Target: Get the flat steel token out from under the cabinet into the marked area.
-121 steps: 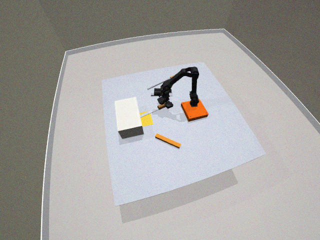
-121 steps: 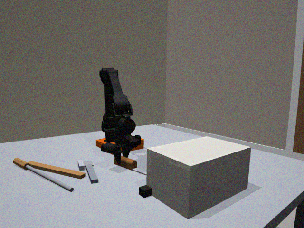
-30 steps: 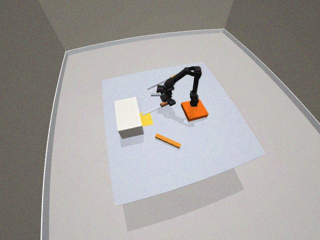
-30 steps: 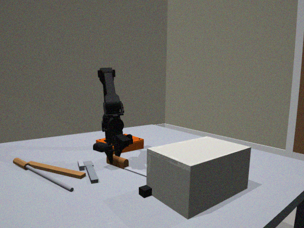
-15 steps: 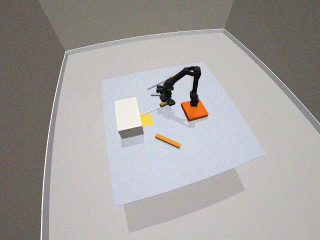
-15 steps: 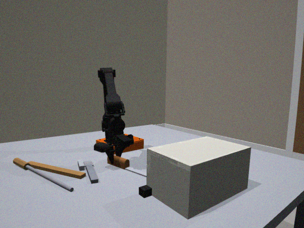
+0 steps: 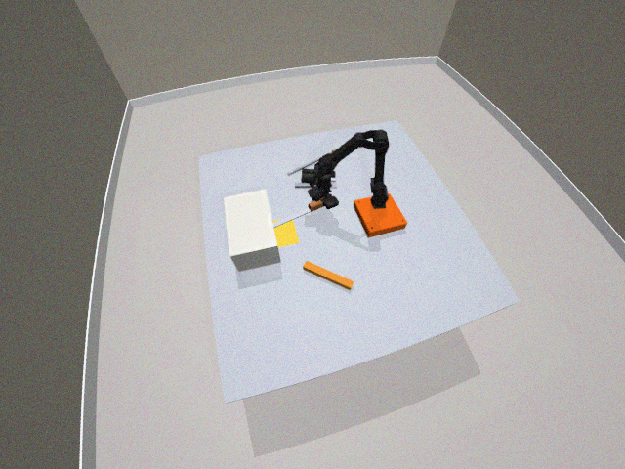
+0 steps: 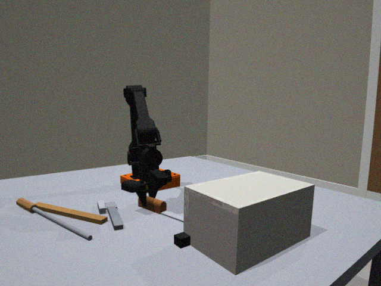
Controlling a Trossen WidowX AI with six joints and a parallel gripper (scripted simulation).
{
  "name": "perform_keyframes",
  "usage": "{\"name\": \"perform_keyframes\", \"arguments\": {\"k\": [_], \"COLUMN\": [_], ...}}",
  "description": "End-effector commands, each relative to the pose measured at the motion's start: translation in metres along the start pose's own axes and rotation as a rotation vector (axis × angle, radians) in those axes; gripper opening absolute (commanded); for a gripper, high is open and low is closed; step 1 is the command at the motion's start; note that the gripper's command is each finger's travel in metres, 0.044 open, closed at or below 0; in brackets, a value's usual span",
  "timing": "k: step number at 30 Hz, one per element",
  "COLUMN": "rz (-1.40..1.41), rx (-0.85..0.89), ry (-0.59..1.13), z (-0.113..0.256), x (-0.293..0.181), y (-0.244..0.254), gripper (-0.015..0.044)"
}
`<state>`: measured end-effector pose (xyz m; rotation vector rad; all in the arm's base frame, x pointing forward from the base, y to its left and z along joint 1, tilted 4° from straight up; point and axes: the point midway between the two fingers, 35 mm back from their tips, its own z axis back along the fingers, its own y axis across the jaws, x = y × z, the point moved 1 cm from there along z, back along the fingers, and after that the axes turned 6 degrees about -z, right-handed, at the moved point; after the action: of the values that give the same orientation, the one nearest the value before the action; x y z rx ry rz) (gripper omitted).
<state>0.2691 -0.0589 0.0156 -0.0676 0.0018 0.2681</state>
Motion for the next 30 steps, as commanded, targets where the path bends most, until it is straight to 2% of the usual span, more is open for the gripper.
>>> {"name": "perform_keyframes", "arguments": {"k": [1,30], "rz": [-0.001,-0.002], "rx": [-0.003,-0.003], "ry": [0.002,0.0], "z": [0.0,0.001], "x": [0.007,0.044], "y": [0.0,0.003], "gripper": [0.0,0.0]}}
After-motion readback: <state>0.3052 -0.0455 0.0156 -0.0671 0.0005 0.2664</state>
